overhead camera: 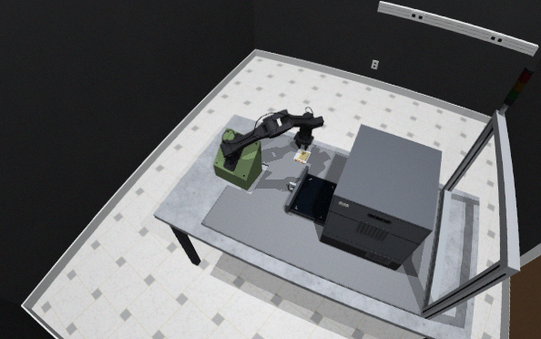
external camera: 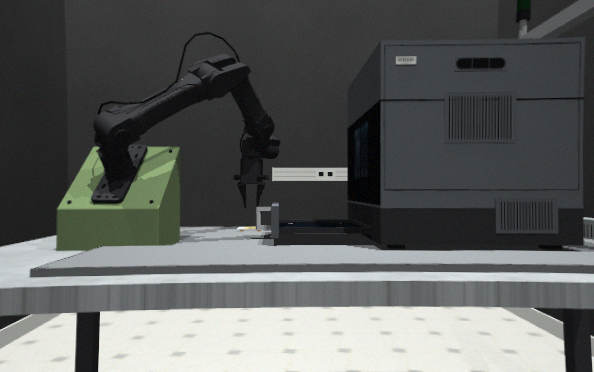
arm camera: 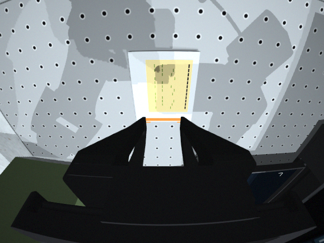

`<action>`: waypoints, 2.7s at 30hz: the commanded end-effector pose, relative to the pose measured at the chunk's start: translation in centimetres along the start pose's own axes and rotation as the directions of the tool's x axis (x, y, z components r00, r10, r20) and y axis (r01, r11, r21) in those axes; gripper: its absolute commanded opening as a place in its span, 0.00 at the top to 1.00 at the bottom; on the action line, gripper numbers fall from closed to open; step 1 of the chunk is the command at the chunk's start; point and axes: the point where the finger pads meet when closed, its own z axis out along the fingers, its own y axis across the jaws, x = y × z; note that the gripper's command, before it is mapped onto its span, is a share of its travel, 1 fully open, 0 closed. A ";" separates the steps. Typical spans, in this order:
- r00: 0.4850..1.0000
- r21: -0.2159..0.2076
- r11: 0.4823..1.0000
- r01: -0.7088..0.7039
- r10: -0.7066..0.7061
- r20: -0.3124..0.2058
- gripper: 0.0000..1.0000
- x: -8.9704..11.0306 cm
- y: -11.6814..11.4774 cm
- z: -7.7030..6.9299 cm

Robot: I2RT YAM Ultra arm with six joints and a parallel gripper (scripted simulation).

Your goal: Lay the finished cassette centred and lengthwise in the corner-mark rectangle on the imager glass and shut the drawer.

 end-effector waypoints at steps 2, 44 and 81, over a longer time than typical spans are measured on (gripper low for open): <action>0.999 0.028 1.000 -0.005 0.004 0.043 0.00 -0.8 -0.9 -2.2; 0.999 0.028 1.000 -0.005 0.004 0.043 0.00 -0.8 -0.9 -2.2; 1.000 0.001 1.000 0.012 -0.012 0.004 0.00 -0.6 0.1 4.1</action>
